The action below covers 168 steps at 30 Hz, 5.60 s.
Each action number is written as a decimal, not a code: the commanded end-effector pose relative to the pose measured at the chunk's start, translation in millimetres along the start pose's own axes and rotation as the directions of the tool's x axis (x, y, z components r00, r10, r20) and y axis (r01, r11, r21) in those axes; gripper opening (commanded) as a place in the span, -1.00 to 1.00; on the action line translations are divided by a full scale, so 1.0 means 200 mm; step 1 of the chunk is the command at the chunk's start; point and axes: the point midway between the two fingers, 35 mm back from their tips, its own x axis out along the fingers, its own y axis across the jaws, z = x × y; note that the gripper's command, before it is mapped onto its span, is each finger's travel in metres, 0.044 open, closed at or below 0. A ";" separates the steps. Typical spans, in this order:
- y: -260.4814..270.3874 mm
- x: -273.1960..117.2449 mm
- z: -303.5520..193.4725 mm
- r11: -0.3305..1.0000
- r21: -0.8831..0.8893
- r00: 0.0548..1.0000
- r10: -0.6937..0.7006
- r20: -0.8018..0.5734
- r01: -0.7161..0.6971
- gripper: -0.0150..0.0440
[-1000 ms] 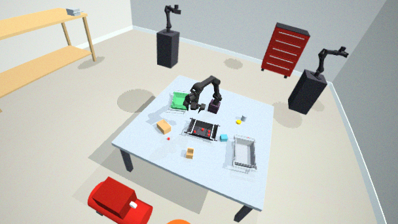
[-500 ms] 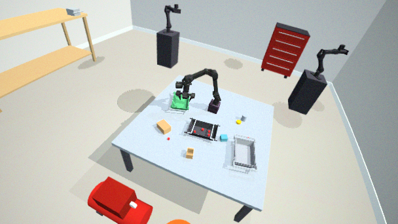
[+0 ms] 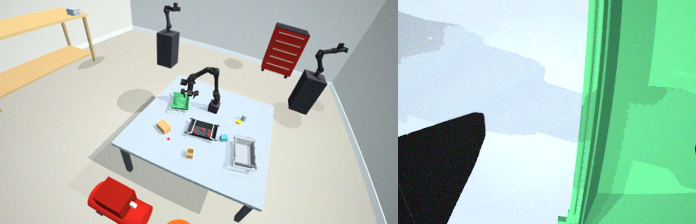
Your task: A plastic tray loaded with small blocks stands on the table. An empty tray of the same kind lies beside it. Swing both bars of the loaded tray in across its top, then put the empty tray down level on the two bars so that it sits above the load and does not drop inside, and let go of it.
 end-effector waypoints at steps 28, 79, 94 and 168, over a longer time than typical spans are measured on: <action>0.02 0.41 -0.01 1.000 -0.004 1.000 0.007 -0.003 -0.007 0.55; 0.01 0.03 -0.01 1.000 -0.004 1.000 0.007 -0.003 -0.007 -0.49; -0.01 -0.02 -0.01 1.000 -0.004 1.000 0.006 -0.003 -0.006 -0.49; -0.18 -0.49 0.42 0.960 -0.280 1.000 -0.005 0.002 0.005 -0.49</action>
